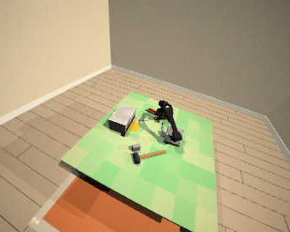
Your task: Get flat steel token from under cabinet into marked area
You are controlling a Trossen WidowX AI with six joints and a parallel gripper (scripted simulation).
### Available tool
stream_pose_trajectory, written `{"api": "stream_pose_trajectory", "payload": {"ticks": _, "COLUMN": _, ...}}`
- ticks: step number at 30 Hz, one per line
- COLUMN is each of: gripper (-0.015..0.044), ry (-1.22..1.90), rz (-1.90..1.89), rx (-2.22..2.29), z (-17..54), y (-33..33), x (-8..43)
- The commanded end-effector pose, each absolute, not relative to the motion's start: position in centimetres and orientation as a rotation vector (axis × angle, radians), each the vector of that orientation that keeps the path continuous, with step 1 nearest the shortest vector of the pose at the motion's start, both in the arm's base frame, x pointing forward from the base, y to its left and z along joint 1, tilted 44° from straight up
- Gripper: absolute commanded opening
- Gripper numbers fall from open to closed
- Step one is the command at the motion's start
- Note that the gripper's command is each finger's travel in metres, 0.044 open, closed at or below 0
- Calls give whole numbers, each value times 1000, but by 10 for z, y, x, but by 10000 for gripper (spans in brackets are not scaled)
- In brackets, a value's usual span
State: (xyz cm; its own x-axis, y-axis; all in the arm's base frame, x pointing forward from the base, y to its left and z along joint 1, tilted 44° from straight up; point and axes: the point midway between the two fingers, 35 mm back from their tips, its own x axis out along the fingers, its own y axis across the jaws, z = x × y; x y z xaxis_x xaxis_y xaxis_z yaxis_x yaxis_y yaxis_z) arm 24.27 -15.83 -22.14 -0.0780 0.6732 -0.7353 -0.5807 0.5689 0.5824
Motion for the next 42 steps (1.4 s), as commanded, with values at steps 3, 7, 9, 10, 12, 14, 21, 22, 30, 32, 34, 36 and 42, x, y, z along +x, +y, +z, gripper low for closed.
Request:
{"api": "stream_pose_trajectory", "payload": {"ticks": 3, "gripper": 0, "ry": 1282, "rz": 1032, "rx": 86, "z": -217, "y": -157, "x": 252}}
{"api": "stream_pose_trajectory", "payload": {"ticks": 7, "gripper": 0, "ry": 1281, "rz": 1032, "rx": 86, "z": -215, "y": -154, "x": 257}}
{"api": "stream_pose_trajectory", "payload": {"ticks": 9, "gripper": 0, "ry": 1281, "rz": 1032, "rx": 86, "z": -214, "y": -152, "x": 260}}
{"api": "stream_pose_trajectory", "payload": {"ticks": 10, "gripper": 0, "ry": 1281, "rz": 1032, "rx": 86, "z": -214, "y": -152, "x": 261}}
{"api": "stream_pose_trajectory", "payload": {"ticks": 12, "gripper": 0, "ry": 1281, "rz": 1032, "rx": 86, "z": -213, "y": -150, "x": 264}}
{"api": "stream_pose_trajectory", "payload": {"ticks": 14, "gripper": 0, "ry": 1281, "rz": 1032, "rx": 86, "z": -212, "y": -148, "x": 266}}
{"api": "stream_pose_trajectory", "payload": {"ticks": 21, "gripper": 0, "ry": 1279, "rz": 1033, "rx": 87, "z": -208, "y": -143, "x": 276}}
{"api": "stream_pose_trajectory", "payload": {"ticks": 22, "gripper": 0, "ry": 1279, "rz": 1033, "rx": 87, "z": -208, "y": -142, "x": 277}}
{"api": "stream_pose_trajectory", "payload": {"ticks": 30, "gripper": 131, "ry": 1277, "rz": 1042, "rx": 88, "z": -208, "y": -139, "x": 276}}
{"api": "stream_pose_trajectory", "payload": {"ticks": 32, "gripper": 184, "ry": 1277, "rz": 1042, "rx": 88, "z": -208, "y": -139, "x": 276}}
{"api": "stream_pose_trajectory", "payload": {"ticks": 34, "gripper": 200, "ry": 1277, "rz": 1042, "rx": 88, "z": -208, "y": -139, "x": 276}}
{"api": "stream_pose_trajectory", "payload": {"ticks": 36, "gripper": 200, "ry": 1277, "rz": 1042, "rx": 89, "z": -208, "y": -139, "x": 276}}
{"api": "stream_pose_trajectory", "payload": {"ticks": 42, "gripper": 270, "ry": 1275, "rz": 1038, "rx": 82, "z": -208, "y": -140, "x": 277}}
